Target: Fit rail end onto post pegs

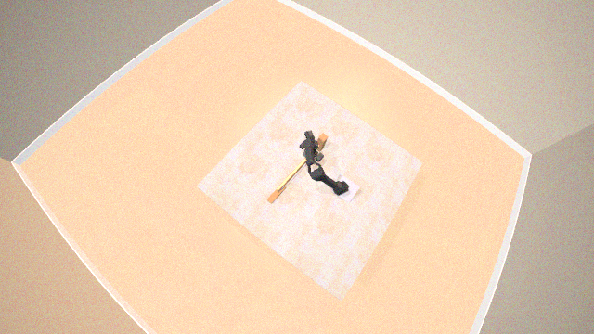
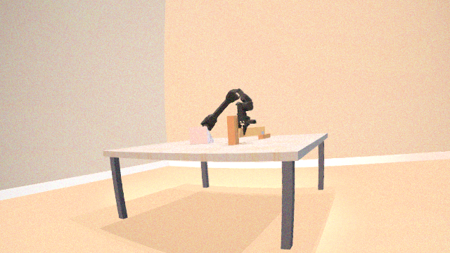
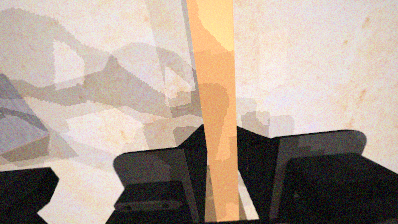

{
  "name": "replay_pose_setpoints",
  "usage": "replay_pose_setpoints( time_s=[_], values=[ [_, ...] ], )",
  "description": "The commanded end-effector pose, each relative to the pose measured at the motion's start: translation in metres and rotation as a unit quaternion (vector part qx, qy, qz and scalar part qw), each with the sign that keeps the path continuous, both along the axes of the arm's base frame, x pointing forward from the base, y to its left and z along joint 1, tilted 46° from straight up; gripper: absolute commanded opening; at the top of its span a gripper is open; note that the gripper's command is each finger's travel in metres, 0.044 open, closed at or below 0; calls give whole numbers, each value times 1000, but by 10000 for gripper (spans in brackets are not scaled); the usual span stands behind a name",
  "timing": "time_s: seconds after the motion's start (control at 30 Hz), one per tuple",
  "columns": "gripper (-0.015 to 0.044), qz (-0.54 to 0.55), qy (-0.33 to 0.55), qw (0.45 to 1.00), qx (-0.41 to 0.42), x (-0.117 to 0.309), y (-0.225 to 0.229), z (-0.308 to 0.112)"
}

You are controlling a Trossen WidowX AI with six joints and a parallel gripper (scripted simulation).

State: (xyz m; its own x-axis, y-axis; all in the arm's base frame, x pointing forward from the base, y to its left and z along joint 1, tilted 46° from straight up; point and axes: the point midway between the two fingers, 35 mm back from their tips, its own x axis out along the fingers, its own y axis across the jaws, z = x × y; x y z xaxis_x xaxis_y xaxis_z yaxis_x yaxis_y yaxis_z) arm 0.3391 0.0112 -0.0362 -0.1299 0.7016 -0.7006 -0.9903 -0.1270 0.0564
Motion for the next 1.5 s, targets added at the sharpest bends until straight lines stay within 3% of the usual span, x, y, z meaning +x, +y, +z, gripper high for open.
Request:
replay_pose_setpoints(
  time_s=[0.0,1.47],
  values=[
    [0,-4,-4,1000,0,2,-3,1],
    [0,-4,-4,1000,0,-1,-3,-4]
  ],
)
